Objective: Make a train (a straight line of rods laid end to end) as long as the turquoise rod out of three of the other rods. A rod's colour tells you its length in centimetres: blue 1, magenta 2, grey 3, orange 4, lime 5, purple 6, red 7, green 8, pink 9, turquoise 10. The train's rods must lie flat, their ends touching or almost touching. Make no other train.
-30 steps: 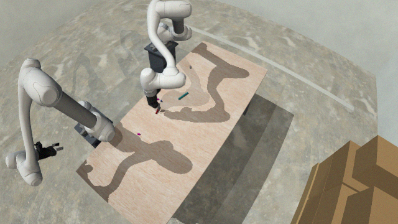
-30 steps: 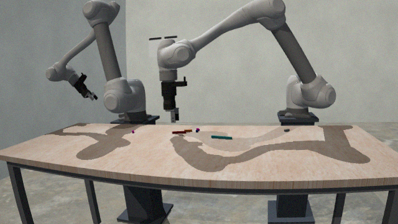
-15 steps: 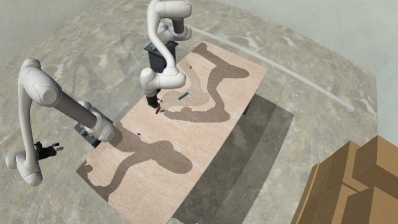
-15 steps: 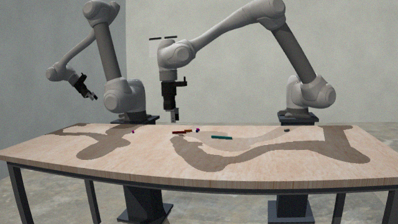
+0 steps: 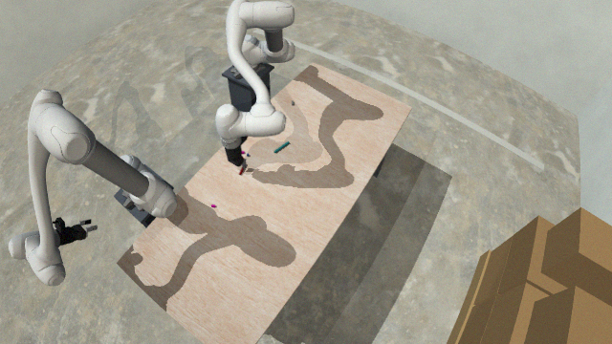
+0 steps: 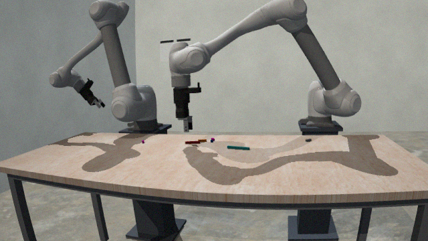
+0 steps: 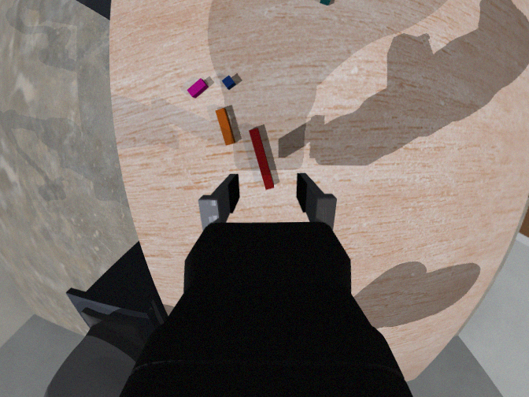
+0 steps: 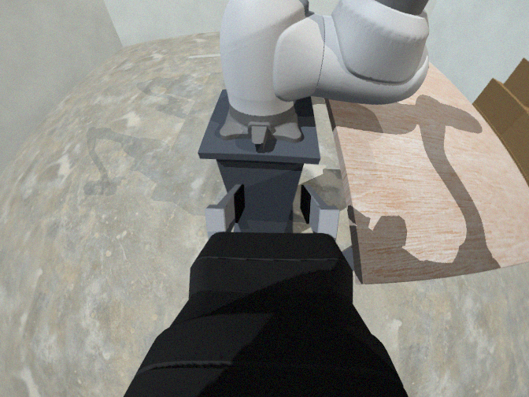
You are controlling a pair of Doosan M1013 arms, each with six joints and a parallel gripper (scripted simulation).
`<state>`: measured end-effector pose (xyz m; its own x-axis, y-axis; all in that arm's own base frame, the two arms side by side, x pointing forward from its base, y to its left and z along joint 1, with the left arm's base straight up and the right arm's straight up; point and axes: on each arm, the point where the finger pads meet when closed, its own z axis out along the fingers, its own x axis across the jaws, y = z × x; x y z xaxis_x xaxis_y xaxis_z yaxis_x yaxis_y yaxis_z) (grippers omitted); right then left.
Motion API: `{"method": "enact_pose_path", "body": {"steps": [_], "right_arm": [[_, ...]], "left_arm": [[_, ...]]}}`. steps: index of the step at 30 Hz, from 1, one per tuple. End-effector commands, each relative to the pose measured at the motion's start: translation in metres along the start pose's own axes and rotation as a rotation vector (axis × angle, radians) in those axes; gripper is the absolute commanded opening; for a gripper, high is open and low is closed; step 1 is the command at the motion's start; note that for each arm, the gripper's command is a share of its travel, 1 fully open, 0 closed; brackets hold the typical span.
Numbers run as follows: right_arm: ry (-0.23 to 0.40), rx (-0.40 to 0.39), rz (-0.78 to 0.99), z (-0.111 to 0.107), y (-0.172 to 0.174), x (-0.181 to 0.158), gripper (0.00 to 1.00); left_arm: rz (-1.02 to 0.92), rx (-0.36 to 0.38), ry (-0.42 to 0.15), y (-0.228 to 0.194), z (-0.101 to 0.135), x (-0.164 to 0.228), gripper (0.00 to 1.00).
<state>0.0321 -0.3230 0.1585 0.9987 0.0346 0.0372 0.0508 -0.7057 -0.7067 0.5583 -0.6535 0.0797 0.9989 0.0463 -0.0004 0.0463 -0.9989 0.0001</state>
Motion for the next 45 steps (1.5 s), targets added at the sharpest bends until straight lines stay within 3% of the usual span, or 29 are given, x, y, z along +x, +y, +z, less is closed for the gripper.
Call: {"method": "enact_pose_path", "body": {"steps": [1,28,34,45], "right_arm": [[0.000,-0.001,0.000,0.000,0.000,0.000,1.00],[0.000,-0.001,0.000,0.000,0.000,0.000,1.00],[0.000,-0.001,0.000,0.000,0.000,0.000,1.00],[0.000,-0.001,0.000,0.000,0.000,0.000,1.00]], "left_arm": [[0.000,-0.001,0.002,0.000,-0.001,0.000,1.00],[0.029,-0.001,0.002,-0.001,-0.002,0.001,1.00],[0.162,-0.001,0.002,-0.005,-0.002,0.004,1.00],[0.584,-0.001,0.002,-0.015,-0.003,0.013,1.00]]}}
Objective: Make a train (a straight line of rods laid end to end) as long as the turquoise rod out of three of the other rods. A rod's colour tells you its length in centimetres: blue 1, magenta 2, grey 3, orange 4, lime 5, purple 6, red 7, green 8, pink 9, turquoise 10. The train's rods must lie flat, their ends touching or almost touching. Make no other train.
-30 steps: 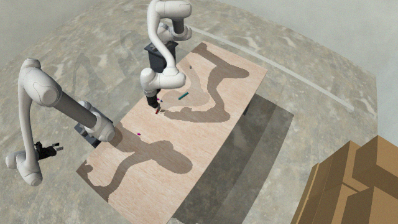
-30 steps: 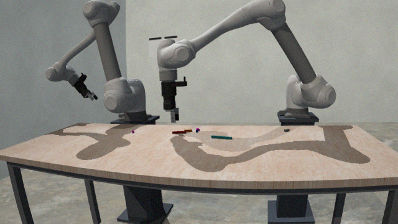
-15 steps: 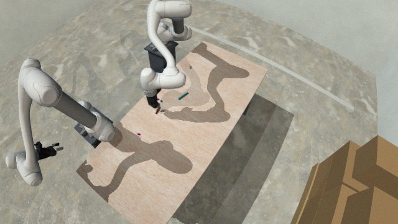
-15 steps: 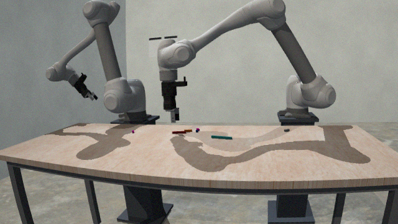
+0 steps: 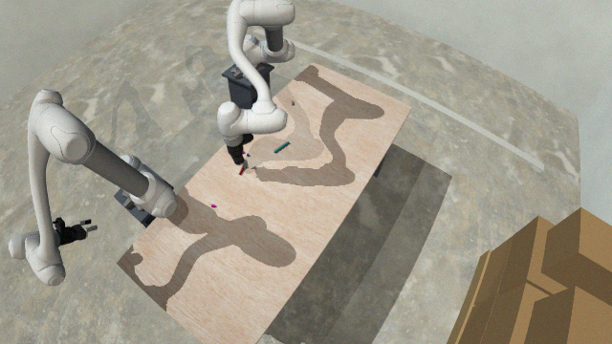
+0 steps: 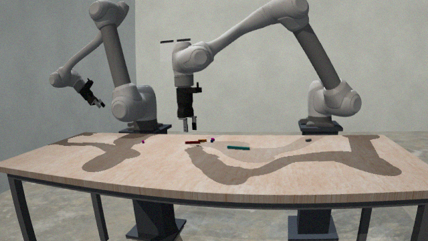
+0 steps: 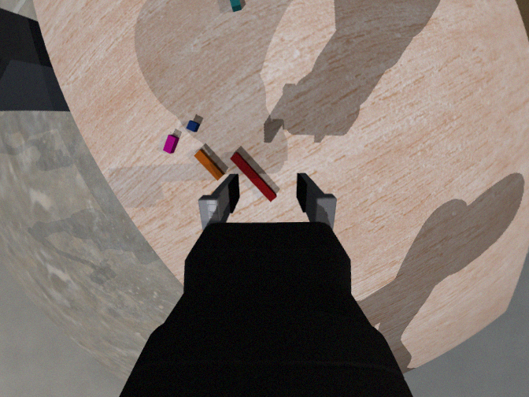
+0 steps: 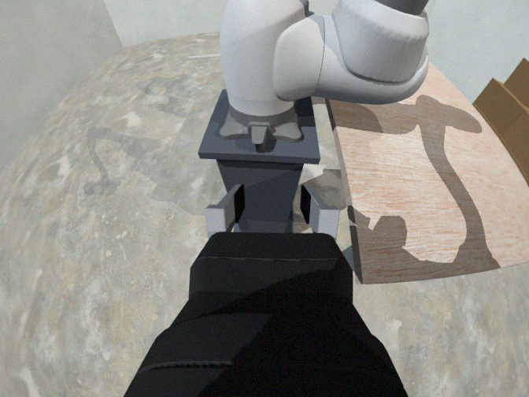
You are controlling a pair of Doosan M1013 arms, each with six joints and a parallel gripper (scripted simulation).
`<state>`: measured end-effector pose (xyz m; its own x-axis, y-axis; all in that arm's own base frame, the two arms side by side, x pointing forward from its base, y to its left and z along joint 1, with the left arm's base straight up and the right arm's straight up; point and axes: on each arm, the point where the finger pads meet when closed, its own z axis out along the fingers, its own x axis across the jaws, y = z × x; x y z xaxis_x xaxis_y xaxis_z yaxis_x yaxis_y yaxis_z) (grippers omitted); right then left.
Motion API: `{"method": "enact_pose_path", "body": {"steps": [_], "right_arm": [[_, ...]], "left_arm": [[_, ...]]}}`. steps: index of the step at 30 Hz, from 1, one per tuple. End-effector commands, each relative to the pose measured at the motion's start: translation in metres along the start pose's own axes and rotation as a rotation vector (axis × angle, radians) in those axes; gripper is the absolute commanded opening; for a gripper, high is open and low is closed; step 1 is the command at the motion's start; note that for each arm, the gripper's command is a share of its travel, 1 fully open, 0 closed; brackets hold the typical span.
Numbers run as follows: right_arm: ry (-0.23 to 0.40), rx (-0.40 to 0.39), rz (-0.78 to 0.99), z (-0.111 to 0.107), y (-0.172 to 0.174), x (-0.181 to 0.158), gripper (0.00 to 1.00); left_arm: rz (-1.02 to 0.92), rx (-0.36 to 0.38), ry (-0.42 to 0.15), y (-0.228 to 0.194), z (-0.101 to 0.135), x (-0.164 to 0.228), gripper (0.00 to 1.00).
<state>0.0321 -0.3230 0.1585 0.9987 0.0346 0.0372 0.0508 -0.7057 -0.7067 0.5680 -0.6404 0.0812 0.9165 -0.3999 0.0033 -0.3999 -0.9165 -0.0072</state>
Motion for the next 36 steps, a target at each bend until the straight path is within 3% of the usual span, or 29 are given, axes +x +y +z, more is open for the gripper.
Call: {"method": "enact_pose_path", "body": {"steps": [1,13,15,36], "right_arm": [[0.000,-0.001,0.000,0.000,0.000,0.000,1.00],[0.000,-0.001,0.000,0.000,0.000,0.000,1.00],[0.000,-0.001,0.000,0.000,0.000,0.000,1.00],[0.000,-0.001,0.000,0.000,0.000,0.000,1.00]], "left_arm": [[0.167,-0.008,-0.001,-0.005,-0.002,0.002,1.00],[0.641,-0.008,0.001,-0.014,-0.003,0.004,1.00],[0.641,-0.008,0.001,-0.014,-0.003,0.004,1.00],[1.501,-0.008,0.005,-0.020,-0.005,-0.002,1.00]]}}
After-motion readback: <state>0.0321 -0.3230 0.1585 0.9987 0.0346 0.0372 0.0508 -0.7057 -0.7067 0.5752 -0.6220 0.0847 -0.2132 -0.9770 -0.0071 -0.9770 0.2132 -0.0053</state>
